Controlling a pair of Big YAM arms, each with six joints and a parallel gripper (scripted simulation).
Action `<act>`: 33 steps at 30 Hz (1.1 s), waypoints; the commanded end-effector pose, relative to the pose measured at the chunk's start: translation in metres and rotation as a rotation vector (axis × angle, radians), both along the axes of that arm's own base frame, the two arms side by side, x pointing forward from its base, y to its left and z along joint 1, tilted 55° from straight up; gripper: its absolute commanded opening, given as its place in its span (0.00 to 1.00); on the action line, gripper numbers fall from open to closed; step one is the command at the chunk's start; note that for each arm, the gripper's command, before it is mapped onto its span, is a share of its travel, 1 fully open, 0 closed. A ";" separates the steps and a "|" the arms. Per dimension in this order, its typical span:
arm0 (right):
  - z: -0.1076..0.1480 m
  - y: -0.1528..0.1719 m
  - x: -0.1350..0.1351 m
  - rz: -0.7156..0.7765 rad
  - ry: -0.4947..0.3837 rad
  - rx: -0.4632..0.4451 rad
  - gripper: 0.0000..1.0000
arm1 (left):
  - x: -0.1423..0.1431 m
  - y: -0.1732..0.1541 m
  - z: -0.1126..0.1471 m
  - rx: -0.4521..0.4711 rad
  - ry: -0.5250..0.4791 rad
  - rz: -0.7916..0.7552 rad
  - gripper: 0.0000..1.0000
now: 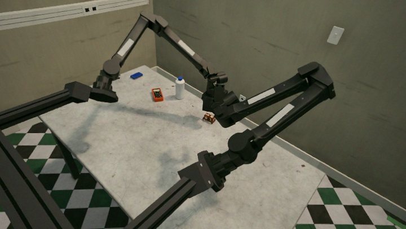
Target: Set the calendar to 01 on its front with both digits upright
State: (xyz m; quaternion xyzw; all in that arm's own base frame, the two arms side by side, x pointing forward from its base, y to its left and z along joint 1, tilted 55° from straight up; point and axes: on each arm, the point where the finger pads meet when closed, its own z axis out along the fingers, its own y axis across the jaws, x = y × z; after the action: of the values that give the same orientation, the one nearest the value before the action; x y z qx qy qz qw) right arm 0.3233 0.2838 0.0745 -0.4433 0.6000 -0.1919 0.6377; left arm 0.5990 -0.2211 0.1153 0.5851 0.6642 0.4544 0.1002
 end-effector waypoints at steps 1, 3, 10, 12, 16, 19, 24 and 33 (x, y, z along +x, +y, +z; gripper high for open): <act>-0.001 0.000 0.000 0.000 0.001 0.000 1.00 | 0.008 0.015 -0.004 -0.017 -0.014 0.044 0.75; -0.001 0.000 0.000 0.000 0.001 0.000 1.00 | 0.006 0.016 -0.007 -0.039 -0.033 0.049 0.98; -0.001 0.000 0.000 0.000 0.001 0.000 1.00 | 0.011 0.015 0.002 -0.324 -0.259 0.065 1.00; -0.001 0.000 0.000 0.000 0.001 0.000 1.00 | 0.011 0.015 0.000 -0.402 -0.315 0.064 1.00; -0.001 0.000 0.000 0.000 0.001 0.000 1.00 | 0.011 0.015 -0.010 -0.472 -0.357 0.066 1.00; -0.001 0.000 0.000 0.000 0.001 0.000 1.00 | 0.012 0.015 -0.025 -0.608 -0.444 0.073 1.00; -0.001 0.000 0.000 0.000 0.001 0.000 1.00 | 0.012 0.014 -0.028 -0.811 -0.585 0.063 1.00; -0.001 0.000 0.000 0.000 0.001 0.000 1.00 | 0.013 0.011 -0.030 -0.934 -0.675 0.042 1.00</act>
State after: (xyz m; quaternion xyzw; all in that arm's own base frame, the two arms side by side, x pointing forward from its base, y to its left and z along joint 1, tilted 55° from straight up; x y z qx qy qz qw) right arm 0.3233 0.2838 0.0745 -0.4433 0.6000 -0.1919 0.6377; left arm 0.6073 -0.2174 0.0866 0.3093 0.7347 0.2833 0.5333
